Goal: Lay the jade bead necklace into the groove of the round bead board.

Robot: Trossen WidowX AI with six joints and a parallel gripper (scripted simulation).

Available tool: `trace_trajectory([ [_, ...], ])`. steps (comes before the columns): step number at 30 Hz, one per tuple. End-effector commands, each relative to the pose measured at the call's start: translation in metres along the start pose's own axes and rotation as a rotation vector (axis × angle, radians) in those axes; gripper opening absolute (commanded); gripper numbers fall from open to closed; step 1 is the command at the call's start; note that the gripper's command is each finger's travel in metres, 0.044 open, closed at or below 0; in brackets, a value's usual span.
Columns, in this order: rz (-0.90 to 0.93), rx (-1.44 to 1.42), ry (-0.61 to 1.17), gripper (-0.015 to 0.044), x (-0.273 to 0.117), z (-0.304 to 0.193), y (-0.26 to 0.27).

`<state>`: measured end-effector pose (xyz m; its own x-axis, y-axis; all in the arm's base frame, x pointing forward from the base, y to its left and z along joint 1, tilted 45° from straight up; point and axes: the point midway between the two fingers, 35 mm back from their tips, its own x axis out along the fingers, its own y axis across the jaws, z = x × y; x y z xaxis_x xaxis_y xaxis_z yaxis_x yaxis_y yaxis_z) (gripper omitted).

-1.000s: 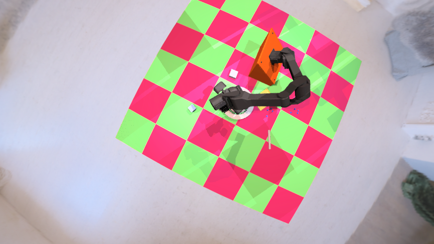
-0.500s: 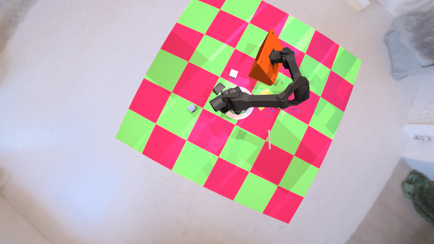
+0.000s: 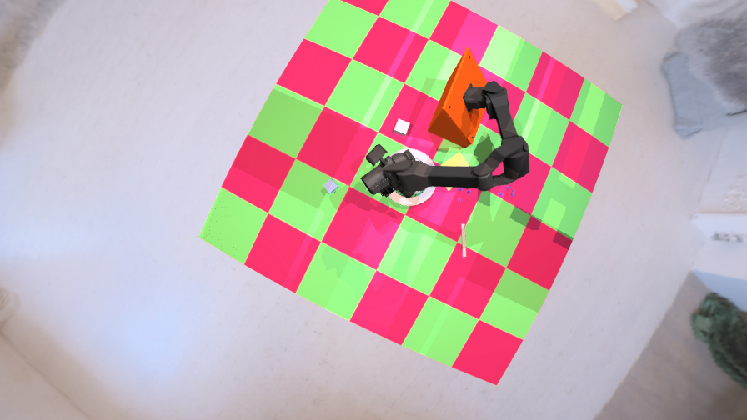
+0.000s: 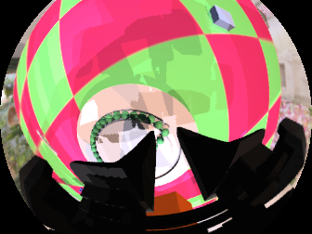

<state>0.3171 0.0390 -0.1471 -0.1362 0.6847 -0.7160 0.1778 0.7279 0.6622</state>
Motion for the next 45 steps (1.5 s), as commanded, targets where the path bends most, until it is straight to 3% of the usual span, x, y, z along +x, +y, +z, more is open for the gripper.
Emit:
trace_trajectory([
  [1, 0.007, 0.012, 0.01, 0.012, 0.0095, -0.0045, -0.0005],
  [8, 0.007, 0.012, 0.01, 0.012, 0.0105, -0.0047, -0.0005],
  [13, 0.002, 0.005, 0.007, 0.0, 0.0083, -0.0027, -0.0005],
  [45, 0.002, 0.005, 0.007, 0.0, 0.0083, -0.0027, -0.0005],
])
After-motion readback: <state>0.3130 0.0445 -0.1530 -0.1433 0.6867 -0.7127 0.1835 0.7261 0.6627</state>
